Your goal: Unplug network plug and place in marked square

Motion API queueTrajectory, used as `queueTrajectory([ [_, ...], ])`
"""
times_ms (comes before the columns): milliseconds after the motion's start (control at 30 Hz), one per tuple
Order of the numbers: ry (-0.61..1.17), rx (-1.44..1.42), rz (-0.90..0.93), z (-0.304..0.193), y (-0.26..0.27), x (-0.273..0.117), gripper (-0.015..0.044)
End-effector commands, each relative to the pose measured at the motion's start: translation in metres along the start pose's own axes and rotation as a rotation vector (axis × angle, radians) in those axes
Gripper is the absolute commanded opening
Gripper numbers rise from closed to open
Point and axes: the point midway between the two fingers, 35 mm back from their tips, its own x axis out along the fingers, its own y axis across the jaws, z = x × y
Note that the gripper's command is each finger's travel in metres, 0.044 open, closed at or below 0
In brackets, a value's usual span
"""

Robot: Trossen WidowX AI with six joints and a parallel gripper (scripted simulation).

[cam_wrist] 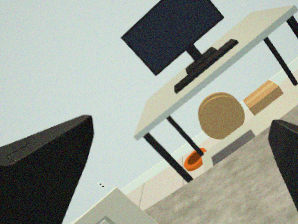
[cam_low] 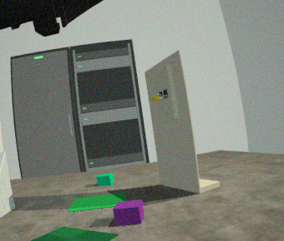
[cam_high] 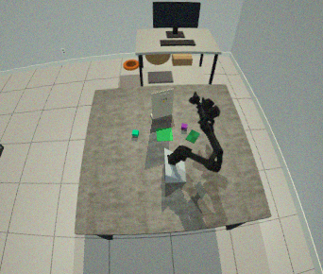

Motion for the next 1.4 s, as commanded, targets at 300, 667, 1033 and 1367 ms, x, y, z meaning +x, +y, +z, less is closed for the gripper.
queueTrajectory([
  [300,0.146,0.243,0.086,-0.075,0.012,0.012,0.0156],
  [667,0.365,0.582,0.145,-0.168,0.028,0.000,0.0156],
  [1033,0.527,0.823,0.147,-0.223,0.039,-0.025,0.0156],
  [1367,0.527,0.823,0.148,-0.224,0.040,-0.013,0.0156],
])
